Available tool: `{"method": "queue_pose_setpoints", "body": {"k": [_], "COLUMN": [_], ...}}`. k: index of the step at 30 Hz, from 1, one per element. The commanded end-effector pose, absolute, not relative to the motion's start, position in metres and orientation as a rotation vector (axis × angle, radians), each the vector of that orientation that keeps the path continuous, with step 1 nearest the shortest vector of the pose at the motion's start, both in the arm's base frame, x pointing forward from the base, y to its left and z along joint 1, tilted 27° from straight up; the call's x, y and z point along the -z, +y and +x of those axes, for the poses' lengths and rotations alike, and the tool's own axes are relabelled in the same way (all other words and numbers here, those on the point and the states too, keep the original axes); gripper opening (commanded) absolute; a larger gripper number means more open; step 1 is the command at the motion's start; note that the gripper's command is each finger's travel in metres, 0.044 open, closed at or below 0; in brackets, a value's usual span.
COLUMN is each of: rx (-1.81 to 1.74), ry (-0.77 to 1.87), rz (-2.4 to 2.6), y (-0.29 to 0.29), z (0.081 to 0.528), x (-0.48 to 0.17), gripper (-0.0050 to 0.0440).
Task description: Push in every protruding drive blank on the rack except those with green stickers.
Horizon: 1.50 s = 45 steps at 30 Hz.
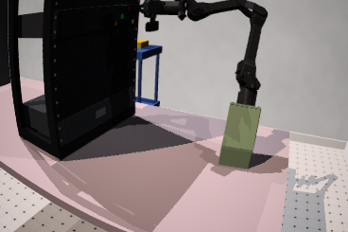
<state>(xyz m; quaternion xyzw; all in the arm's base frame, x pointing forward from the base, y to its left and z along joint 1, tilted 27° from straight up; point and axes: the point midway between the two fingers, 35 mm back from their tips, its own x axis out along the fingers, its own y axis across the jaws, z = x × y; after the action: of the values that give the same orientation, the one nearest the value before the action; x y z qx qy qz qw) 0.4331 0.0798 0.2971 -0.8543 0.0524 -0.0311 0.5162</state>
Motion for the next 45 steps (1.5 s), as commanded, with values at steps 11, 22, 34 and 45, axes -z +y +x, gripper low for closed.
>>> {"method": "queue_pose_setpoints", "body": {"k": [11,22,34,45], "rx": [0.114,0.114,0.114,0.114], "ry": [0.089,0.089,0.089,0.089], "rz": [-2.031,-2.031,-2.031,-2.031], "y": [0.0811,0.0811,0.081,0.081], "z": [0.4337,0.4337,0.4366,0.4366], "x": [-0.3166,-0.3166,-0.3193,-0.3193], "gripper": [0.0,0.0,0.0,0.0]}}
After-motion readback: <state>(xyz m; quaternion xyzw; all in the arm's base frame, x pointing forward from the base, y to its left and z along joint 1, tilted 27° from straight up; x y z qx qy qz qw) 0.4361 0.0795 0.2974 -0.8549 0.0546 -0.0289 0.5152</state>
